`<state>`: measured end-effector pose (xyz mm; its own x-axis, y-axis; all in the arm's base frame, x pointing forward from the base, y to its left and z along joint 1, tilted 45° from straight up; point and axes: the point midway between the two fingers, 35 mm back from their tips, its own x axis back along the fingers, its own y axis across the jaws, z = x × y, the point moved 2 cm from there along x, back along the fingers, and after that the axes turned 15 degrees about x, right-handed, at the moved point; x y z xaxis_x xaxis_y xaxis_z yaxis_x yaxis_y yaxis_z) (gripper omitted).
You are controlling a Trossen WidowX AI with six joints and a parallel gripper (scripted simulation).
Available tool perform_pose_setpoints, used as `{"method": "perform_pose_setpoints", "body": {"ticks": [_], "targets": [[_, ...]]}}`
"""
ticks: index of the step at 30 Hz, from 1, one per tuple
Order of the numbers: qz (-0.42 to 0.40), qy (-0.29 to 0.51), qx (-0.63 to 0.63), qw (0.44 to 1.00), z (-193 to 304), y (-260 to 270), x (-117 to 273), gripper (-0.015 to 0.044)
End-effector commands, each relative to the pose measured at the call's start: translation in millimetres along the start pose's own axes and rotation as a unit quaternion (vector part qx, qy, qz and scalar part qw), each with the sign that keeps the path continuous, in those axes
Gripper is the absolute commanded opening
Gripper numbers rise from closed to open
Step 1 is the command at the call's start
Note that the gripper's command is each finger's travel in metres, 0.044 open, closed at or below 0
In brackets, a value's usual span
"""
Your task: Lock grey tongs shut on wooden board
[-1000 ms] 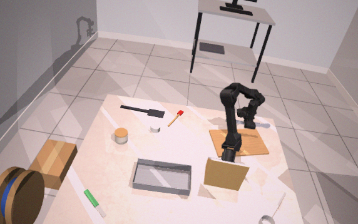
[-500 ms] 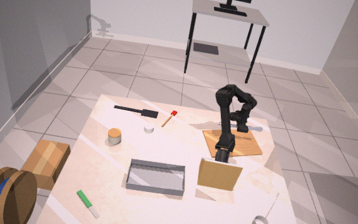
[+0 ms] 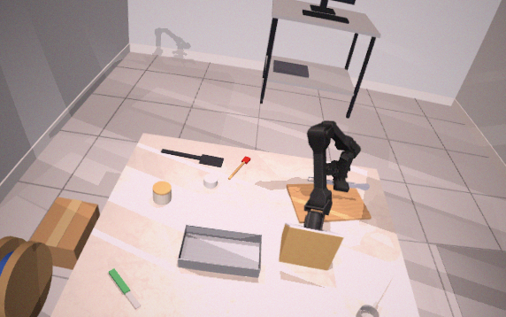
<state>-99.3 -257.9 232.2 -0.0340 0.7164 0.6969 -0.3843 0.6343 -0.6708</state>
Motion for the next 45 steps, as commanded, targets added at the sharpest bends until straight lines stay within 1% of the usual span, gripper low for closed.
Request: {"method": "perform_pose_setpoints", "body": {"ticks": [1, 22, 28, 45], "targets": [[-0.002, 0.001, -0.002, 1.0, -0.3, 0.9, -6.3, -0.015], [0.001, 0.002, -0.003, 1.0, -6.4, 0.9, -39.4, -0.015], [0.001, 0.002, -0.003, 1.0, -7.0, 1.0, -41.6, -0.015], [0.002, -0.001, -0.002, 1.0, -7.5, 0.5, -40.8, 0.0296]]}}
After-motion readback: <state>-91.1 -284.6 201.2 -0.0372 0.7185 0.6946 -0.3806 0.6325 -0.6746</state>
